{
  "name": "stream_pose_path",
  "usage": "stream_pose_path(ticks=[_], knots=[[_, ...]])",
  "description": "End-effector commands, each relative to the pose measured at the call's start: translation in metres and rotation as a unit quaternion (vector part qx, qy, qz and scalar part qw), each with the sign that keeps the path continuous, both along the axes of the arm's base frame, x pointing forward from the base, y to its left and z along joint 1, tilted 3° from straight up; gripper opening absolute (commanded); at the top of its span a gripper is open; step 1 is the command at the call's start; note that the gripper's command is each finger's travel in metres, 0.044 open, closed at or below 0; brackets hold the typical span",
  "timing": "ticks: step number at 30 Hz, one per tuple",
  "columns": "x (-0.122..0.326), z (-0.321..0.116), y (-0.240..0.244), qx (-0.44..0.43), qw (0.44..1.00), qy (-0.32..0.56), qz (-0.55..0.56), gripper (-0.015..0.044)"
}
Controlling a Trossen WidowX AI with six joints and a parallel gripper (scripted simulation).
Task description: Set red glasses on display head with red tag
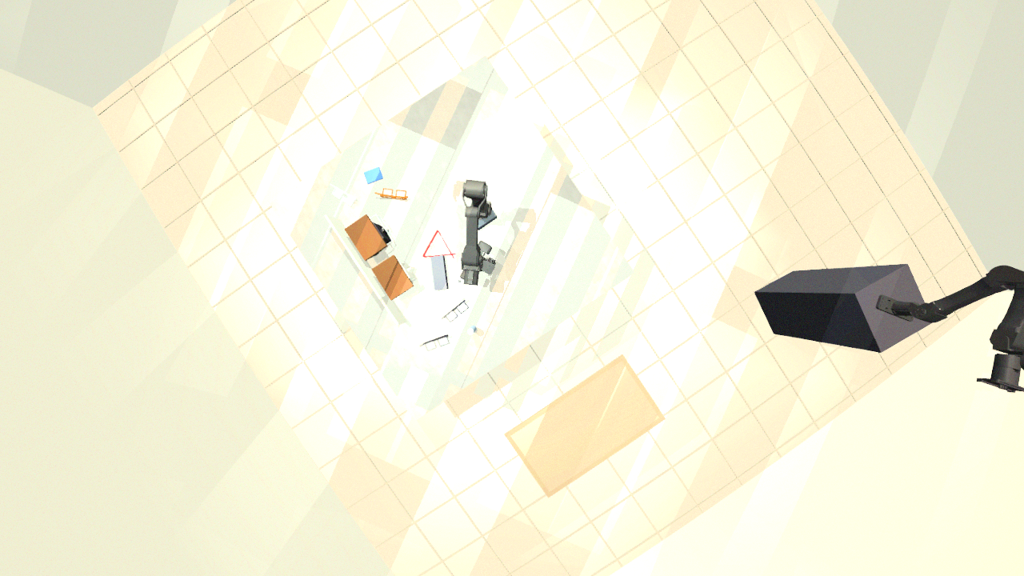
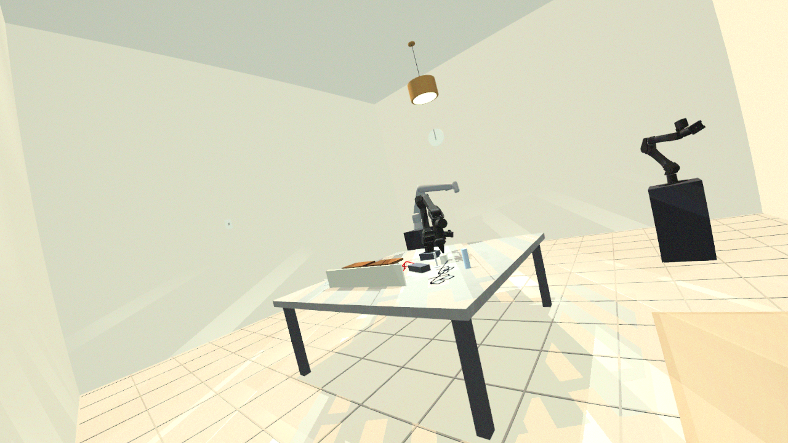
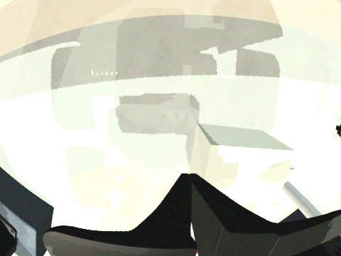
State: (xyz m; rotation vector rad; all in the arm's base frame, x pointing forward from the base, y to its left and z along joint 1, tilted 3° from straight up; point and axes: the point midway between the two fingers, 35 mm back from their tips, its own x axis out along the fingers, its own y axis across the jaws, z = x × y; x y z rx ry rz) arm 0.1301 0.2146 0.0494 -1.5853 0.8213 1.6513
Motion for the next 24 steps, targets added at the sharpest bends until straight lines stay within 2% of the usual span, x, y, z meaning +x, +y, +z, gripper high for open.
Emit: stream_pose_path(ticks=[1, 24], knots=[[-0.002, -0.009, -0.001, -0.001, 1.0, 0.004, 0.0, 0.0], [0.002, -0.02, 0.003, -0.001, 1.0, 0.004, 0.0, 0.0]])
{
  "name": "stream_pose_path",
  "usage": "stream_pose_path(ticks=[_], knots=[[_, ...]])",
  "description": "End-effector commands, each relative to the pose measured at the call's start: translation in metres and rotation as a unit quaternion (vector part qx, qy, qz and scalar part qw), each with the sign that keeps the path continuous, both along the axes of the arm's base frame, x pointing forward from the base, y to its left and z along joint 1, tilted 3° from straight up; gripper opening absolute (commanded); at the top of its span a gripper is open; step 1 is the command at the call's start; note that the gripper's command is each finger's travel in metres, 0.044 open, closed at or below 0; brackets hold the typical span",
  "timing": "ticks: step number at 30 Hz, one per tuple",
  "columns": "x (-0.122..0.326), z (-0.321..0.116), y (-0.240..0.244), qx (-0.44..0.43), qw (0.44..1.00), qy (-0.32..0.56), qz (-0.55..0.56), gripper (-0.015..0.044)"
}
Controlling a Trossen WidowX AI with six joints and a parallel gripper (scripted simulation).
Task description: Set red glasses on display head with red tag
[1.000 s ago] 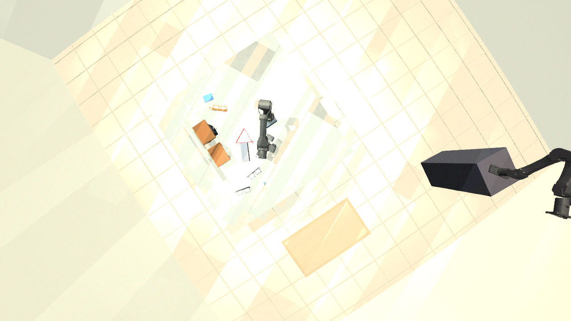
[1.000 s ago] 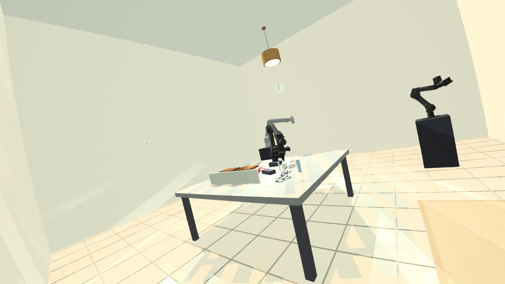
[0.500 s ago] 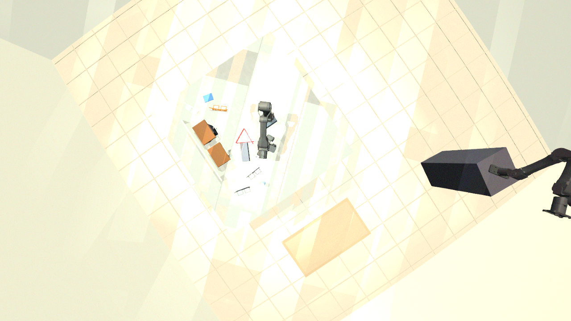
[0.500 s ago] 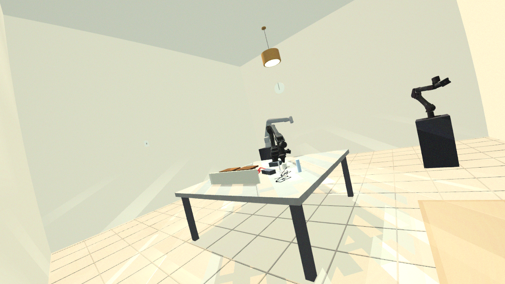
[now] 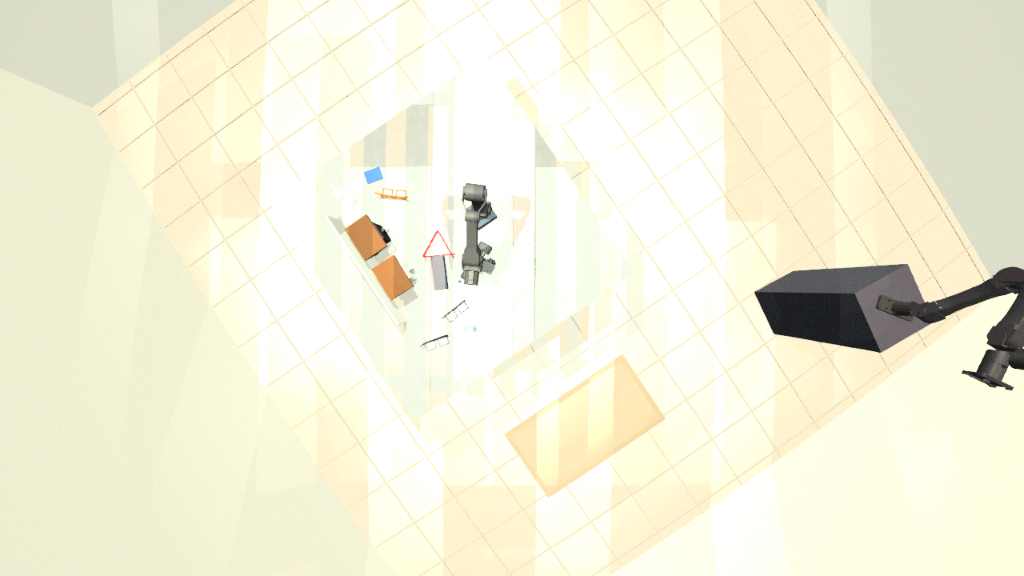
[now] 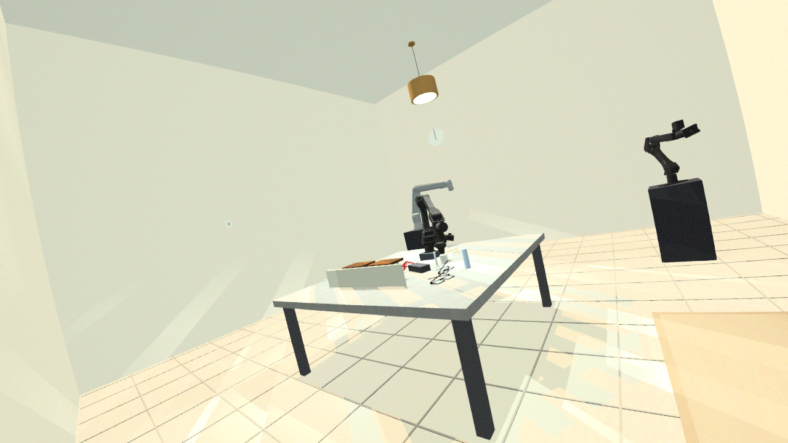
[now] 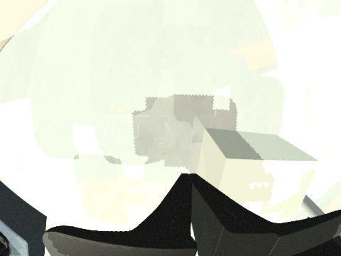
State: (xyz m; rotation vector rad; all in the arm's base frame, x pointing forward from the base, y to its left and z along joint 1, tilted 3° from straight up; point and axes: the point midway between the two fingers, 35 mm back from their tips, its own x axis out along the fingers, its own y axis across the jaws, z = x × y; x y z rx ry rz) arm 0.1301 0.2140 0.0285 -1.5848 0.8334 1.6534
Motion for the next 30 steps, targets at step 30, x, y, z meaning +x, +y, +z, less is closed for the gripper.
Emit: stream_pose_path(ticks=[30], knots=[[0.018, 0.002, 0.015, 0.003, 1.0, 0.0, 0.001, 0.0]])
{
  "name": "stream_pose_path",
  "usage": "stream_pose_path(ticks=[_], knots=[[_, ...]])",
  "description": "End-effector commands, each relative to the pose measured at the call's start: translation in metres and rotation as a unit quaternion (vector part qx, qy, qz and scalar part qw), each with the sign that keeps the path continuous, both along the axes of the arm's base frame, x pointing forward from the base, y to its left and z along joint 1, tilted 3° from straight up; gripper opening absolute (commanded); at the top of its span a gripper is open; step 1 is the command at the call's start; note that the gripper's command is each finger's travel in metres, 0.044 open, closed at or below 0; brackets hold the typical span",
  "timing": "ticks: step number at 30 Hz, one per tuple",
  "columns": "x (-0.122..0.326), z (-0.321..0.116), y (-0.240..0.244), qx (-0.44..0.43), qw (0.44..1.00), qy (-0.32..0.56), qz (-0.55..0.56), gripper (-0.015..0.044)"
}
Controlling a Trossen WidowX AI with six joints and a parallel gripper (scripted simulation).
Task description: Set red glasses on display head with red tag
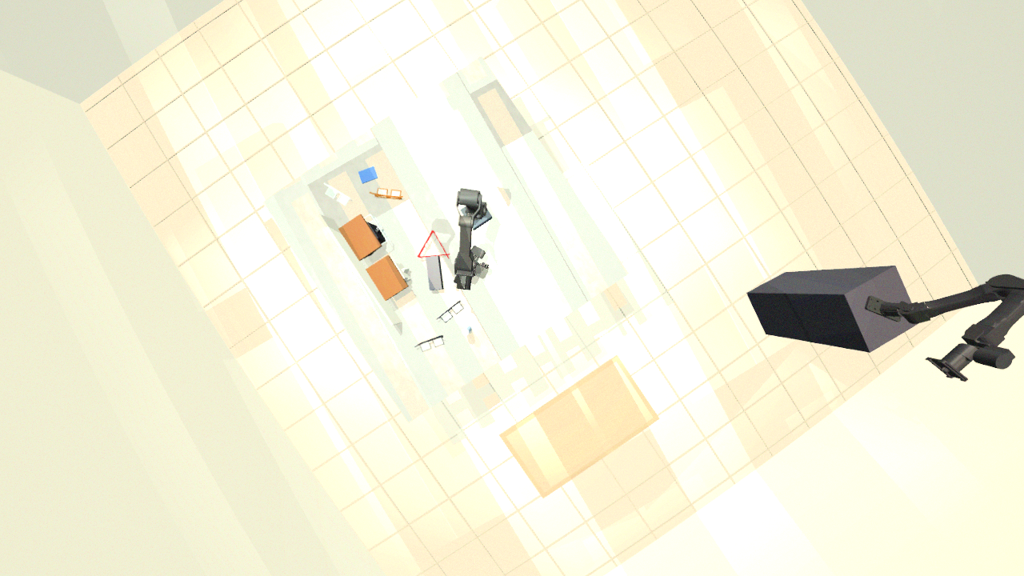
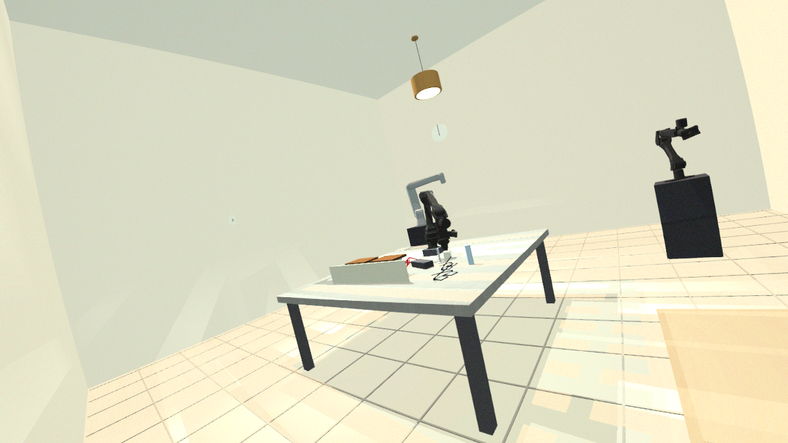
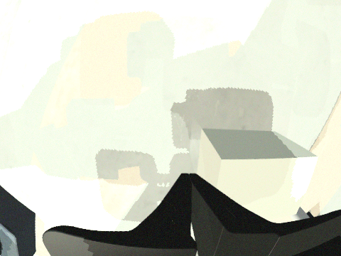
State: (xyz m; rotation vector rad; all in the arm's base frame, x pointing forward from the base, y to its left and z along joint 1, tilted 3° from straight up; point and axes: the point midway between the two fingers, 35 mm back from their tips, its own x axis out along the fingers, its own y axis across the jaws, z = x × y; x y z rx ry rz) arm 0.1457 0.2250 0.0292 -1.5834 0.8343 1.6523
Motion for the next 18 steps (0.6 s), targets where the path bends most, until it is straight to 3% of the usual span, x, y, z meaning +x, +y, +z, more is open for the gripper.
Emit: stream_pose_path(ticks=[1, 18], knots=[[0.0033, 0.0011, 0.0038, 0.003, 1.0, 0.0, 0.002, 0.0], [0.0128, 0.0011, 0.0099, 0.003, 1.0, 0.0, 0.002, 0.0]])
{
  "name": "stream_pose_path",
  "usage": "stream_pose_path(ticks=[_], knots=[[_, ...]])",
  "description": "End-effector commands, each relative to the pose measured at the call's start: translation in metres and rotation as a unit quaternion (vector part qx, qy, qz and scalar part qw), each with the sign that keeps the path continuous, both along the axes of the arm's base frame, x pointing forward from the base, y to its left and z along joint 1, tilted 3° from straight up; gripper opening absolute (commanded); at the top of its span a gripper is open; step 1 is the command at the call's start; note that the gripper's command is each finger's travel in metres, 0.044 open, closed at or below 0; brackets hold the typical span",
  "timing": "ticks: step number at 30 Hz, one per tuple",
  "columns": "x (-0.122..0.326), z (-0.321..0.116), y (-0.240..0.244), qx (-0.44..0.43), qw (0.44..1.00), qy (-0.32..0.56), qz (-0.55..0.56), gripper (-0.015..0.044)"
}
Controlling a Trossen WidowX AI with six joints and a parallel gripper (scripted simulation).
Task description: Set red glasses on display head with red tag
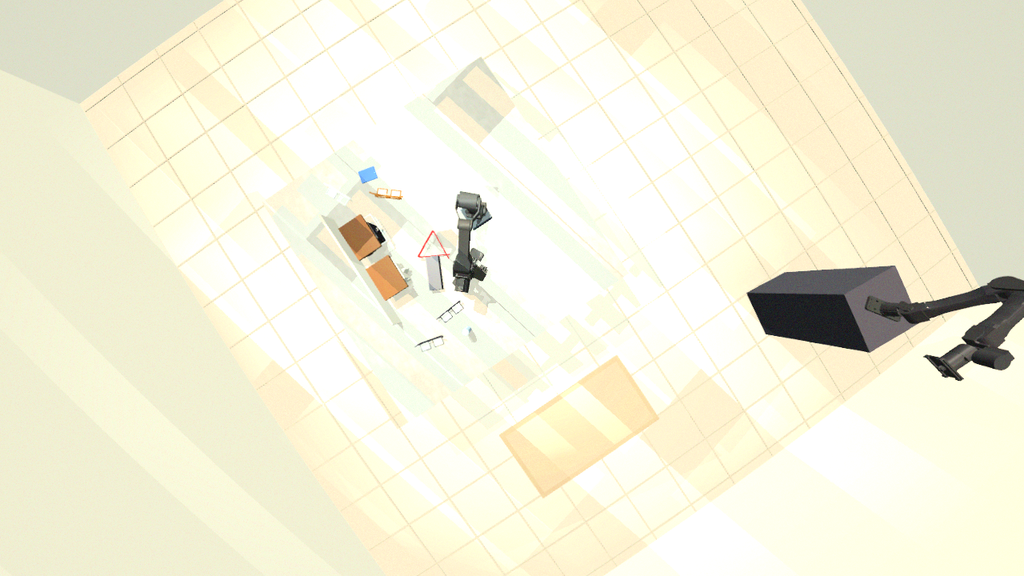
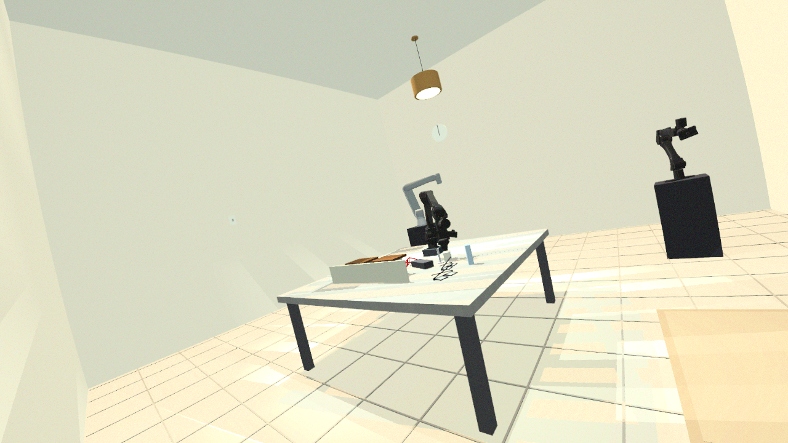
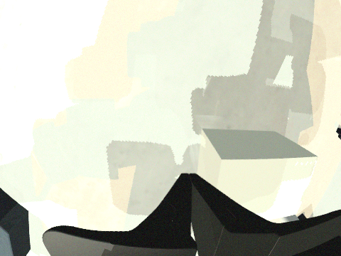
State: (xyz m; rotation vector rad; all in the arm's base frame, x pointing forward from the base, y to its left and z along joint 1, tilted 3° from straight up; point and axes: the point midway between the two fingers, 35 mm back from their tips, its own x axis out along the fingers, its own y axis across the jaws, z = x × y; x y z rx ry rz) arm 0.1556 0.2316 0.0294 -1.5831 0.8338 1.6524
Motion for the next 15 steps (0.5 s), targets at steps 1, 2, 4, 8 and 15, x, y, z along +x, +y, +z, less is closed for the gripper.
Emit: stream_pose_path(ticks=[1, 2, 4, 8, 15], knots=[[0.0035, 0.0009, 0.0038, 0.003, 1.0, 0.0, 0.002, 0.0], [0.0041, 0.0009, 0.0041, 0.003, 1.0, 0.0, 0.002, 0.0], [0.0052, 0.0009, 0.0048, 0.003, 1.0, 0.0, 0.002, 0.0], [0.0075, 0.0008, 0.0062, 0.003, 1.0, 0.0, 0.002, 0.0], [0.0115, 0.0007, 0.0085, 0.003, 1.0, -0.001, 0.002, 0.0]])
